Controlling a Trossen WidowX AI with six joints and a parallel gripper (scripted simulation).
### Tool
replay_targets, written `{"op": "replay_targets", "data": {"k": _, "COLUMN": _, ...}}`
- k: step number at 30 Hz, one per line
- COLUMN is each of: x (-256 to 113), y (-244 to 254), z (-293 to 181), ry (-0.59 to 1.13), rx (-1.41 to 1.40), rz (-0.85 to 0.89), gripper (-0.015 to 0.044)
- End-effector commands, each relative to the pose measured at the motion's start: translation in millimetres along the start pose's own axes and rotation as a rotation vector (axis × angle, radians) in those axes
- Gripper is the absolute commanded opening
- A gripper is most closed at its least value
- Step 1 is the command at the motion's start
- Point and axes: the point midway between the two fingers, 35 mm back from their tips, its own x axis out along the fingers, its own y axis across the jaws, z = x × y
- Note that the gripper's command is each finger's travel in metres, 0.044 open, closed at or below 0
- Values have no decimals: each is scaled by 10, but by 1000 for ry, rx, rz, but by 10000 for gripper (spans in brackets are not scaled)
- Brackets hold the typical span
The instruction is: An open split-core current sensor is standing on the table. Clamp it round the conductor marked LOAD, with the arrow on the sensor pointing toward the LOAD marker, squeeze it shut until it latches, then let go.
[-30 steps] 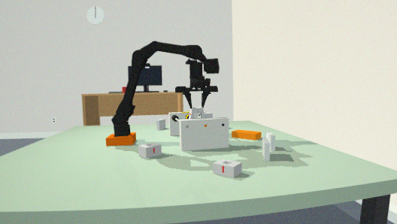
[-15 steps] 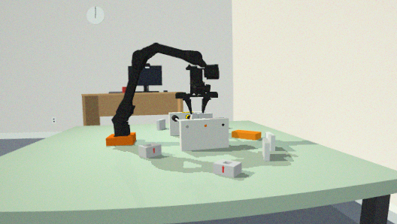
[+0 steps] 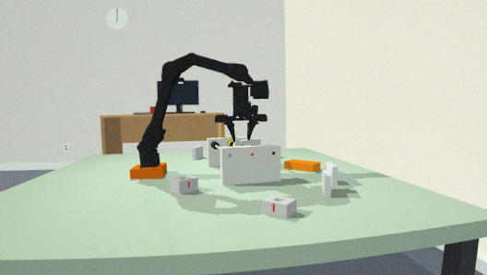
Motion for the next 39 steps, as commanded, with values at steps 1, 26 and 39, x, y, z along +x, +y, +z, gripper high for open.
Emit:
{"op": "replay_targets", "data": {"k": 1, "x": -9, "y": 3, "z": 1, "ry": 0, "rx": 0, "rz": 1, "gripper": 0}}
{"op": "replay_targets", "data": {"k": 26, "x": -9, "y": 3, "z": 1, "ry": 0, "rx": 0, "rz": 1, "gripper": 0}}
{"op": "replay_targets", "data": {"k": 39, "x": -9, "y": 3, "z": 1, "ry": 0, "rx": 0, "rz": 1, "gripper": 157}}
